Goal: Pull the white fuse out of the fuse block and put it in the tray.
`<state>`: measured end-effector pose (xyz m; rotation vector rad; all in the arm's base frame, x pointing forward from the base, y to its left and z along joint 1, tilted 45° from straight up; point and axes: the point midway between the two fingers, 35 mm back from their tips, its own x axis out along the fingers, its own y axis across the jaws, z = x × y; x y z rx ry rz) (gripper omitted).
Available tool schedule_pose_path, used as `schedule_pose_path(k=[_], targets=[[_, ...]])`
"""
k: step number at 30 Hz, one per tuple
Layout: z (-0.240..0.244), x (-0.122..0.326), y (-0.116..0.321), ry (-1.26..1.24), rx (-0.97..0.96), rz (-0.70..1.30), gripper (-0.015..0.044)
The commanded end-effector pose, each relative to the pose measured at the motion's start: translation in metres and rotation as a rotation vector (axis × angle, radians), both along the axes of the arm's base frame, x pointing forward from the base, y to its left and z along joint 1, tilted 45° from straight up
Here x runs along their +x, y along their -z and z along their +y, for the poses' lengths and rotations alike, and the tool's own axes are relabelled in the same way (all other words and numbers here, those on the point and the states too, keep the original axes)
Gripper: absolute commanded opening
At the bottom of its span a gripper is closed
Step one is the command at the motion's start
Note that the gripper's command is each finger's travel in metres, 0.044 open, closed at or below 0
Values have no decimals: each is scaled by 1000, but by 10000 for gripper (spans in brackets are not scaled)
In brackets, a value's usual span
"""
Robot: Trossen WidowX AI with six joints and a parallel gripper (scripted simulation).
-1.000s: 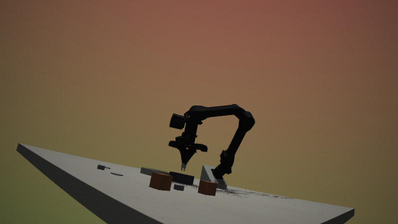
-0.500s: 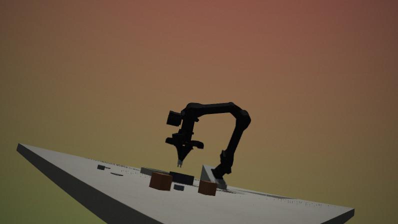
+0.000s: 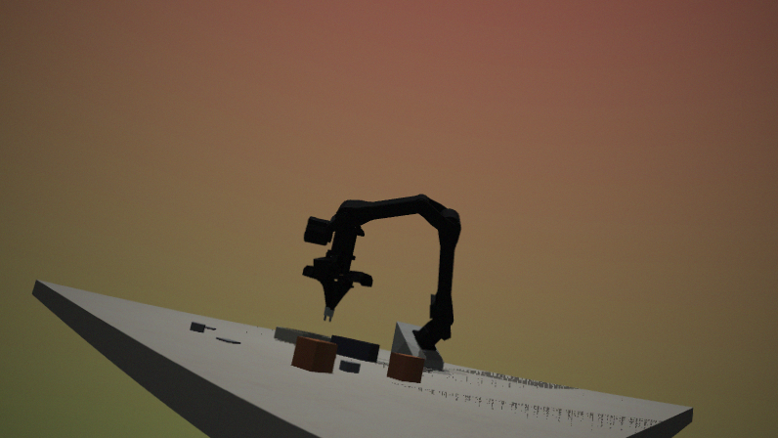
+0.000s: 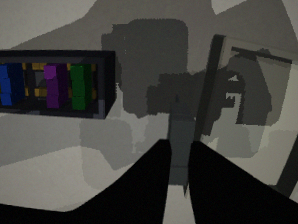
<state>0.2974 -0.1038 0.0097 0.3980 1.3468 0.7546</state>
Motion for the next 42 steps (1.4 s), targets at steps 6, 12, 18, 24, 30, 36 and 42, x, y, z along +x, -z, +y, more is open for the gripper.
schedule_pose_path(k=[6,12,18,24,30,36,42], targets=[[-39,-1,39,-5,-7,-9,0],[-56,-5,58,-6,-4,-10,0],[-55,-5,59,-6,-4,-10,0],[-50,-4,65,-6,-4,-10,0],[-43,-3,72,-6,-4,-10,0],[-36,-3,79,-6,-4,-10,0],[-29,-3,86,-6,-3,-11,0]])
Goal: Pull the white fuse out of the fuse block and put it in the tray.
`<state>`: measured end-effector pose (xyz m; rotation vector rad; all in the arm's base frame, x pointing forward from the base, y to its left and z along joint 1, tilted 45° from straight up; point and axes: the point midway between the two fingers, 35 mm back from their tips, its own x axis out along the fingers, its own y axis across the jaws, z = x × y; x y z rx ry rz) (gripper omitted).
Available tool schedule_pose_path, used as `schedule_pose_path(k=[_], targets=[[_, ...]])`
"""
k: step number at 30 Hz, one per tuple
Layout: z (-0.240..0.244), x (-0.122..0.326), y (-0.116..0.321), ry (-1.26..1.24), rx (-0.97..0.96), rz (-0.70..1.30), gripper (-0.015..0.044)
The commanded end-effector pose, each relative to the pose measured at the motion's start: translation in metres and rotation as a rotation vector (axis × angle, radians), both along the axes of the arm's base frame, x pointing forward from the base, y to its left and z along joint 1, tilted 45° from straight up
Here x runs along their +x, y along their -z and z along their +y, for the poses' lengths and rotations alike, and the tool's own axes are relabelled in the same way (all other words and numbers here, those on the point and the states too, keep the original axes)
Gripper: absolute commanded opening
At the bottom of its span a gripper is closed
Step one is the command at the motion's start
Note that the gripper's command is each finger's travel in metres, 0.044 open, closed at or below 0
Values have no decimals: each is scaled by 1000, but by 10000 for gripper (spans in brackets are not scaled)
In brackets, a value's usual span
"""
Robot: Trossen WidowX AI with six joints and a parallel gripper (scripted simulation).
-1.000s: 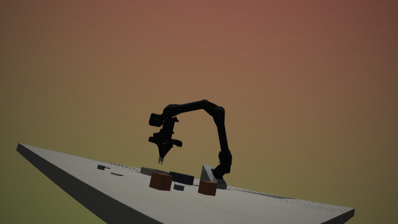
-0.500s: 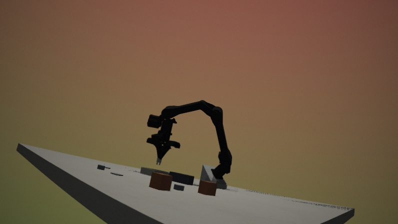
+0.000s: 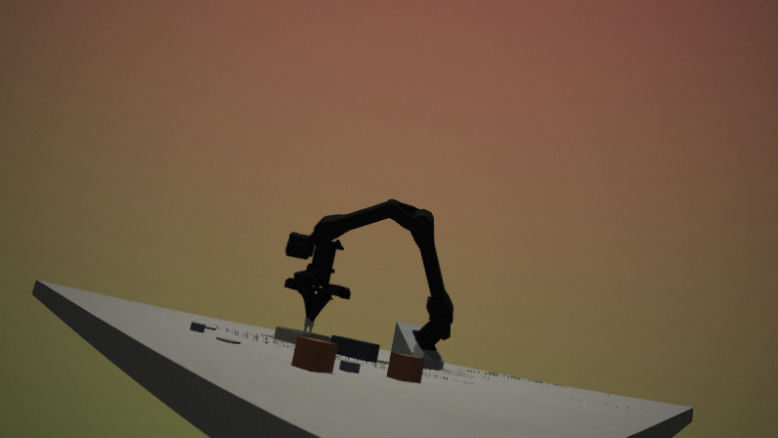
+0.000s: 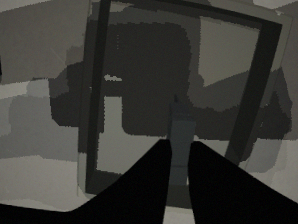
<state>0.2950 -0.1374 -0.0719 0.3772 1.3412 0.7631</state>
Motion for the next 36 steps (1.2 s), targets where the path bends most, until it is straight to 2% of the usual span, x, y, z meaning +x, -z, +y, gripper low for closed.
schedule_pose_path(k=[1,3,16,20,36], targets=[[5,0,5,9,4,2,0],[6,0,6,9,5,2,0],[1,0,1,0,1,1,330],[-22,-2,-23,9,3,3,330],[-22,-2,-23,9,3,3,330]])
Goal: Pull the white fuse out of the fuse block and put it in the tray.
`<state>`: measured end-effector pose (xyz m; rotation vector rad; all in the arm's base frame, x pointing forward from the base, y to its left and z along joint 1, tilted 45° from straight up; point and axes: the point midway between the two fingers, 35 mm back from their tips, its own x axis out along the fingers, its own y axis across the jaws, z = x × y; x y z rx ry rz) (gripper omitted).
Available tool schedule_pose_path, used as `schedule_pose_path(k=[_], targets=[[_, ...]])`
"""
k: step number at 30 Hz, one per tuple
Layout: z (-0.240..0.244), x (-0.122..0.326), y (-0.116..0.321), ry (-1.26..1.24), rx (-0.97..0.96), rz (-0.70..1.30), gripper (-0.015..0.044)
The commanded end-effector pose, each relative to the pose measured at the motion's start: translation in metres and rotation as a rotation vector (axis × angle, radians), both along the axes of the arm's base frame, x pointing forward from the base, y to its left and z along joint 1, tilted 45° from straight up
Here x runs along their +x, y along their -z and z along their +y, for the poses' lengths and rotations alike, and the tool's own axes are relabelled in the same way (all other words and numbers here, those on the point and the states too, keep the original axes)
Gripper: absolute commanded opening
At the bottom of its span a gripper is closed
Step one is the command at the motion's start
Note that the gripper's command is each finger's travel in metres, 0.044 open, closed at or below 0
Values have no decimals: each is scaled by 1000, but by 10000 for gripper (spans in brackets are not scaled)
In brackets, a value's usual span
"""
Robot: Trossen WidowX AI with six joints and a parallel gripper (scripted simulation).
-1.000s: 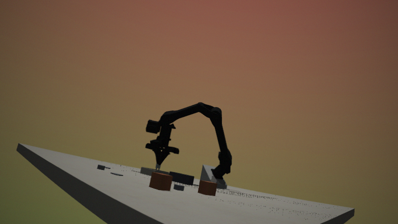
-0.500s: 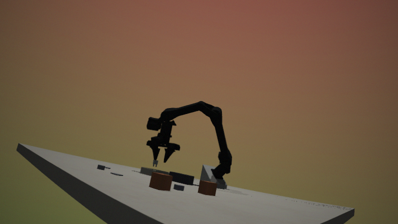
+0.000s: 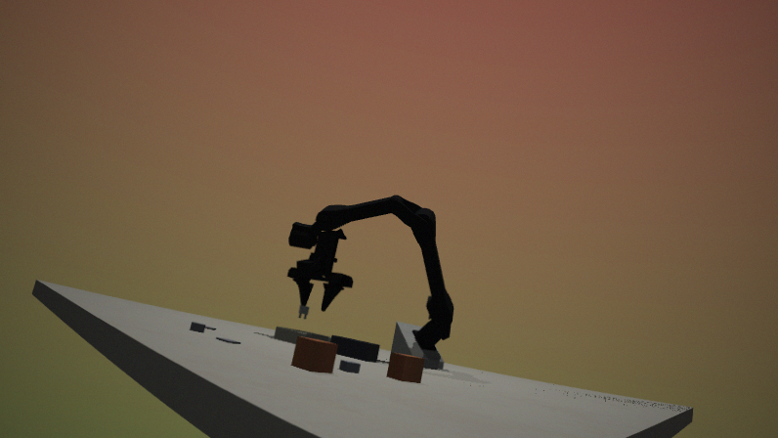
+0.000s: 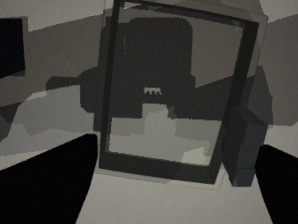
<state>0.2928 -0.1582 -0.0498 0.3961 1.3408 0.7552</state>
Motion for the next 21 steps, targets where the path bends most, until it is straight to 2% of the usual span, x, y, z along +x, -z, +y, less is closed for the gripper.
schedule_pose_path(k=[1,21], targets=[[-1,0,-1,-6,-5,-4,330],[-1,0,0,0,-1,-2,330]])
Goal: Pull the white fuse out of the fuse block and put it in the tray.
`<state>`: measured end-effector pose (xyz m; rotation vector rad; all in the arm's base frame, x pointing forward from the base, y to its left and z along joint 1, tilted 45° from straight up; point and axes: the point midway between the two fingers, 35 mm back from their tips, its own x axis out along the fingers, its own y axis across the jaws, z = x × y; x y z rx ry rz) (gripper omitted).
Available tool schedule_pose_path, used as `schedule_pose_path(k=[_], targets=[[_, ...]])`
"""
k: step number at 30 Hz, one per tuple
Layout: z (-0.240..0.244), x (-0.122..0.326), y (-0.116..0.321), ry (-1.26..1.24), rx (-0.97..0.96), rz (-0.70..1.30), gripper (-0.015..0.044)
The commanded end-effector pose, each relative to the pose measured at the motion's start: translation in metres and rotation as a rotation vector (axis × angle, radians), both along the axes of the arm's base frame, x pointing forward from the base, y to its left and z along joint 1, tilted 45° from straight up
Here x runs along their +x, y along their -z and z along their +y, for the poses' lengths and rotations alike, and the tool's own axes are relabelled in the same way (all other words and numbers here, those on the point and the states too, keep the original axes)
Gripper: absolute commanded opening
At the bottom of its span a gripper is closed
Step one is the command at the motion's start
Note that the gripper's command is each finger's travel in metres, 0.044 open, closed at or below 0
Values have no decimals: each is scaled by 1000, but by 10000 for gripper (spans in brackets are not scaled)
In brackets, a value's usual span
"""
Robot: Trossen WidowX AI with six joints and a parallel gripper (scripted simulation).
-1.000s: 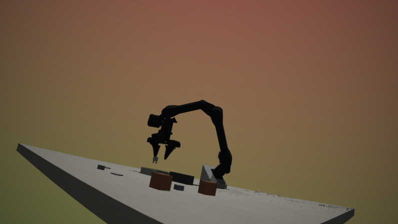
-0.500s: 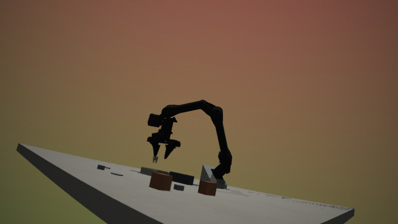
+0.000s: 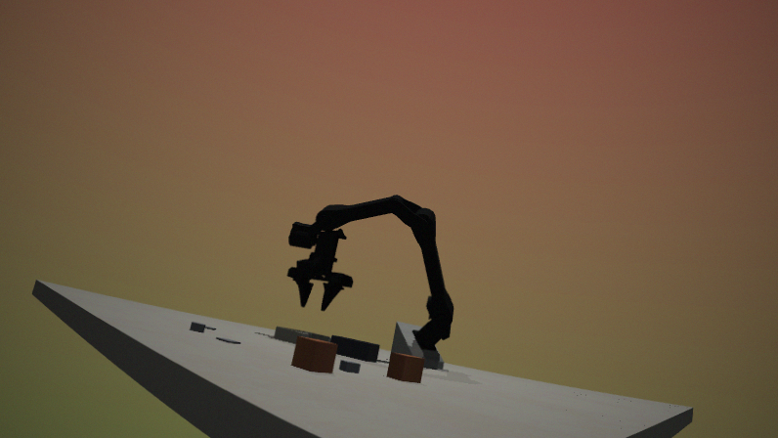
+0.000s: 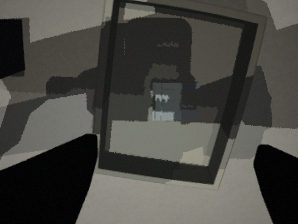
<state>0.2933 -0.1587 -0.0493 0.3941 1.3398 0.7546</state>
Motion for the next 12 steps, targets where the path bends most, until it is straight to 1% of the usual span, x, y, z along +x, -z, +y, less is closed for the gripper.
schedule_pose_path(k=[1,12], targets=[[0,0,0,0,0,0,330],[0,0,0,0,0,0,330]])
